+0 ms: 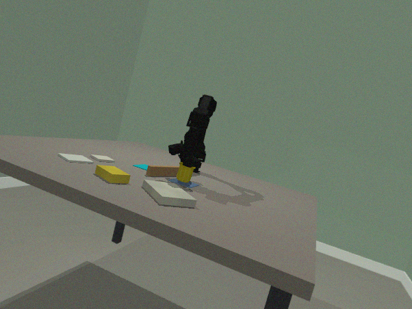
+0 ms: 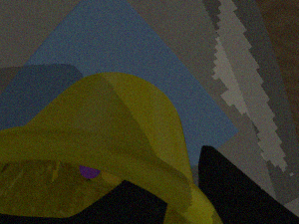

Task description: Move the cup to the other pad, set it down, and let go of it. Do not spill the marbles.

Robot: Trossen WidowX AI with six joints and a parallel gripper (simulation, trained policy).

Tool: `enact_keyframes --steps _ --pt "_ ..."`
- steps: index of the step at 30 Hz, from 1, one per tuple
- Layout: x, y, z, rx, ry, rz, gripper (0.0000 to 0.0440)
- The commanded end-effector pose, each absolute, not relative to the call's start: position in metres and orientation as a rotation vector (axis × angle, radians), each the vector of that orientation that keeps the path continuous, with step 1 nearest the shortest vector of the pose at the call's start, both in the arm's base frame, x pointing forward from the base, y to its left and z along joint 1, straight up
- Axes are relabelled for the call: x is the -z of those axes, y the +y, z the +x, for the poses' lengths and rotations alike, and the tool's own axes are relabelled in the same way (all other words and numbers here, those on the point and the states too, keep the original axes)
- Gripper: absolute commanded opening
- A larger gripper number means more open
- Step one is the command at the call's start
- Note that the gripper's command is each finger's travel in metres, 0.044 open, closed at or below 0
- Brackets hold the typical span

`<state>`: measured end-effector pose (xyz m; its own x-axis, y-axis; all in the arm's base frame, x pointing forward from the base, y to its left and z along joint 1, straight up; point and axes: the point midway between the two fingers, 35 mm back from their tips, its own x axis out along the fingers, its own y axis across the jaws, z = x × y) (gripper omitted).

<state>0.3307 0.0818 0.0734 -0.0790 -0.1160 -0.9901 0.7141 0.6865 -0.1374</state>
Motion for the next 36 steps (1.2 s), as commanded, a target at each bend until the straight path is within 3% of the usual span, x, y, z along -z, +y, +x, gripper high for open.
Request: enact_keyframes --steps 1,16,36 --pt "-0.084 0.079 0.330 0.740 1.489 0.531 0.0016" --pt "-0.140 0.056 0.329 0.787 1.407 0.672 0.0008" --pt "-0.161 -0.004 0.344 0.858 1.259 0.820 0.0000"
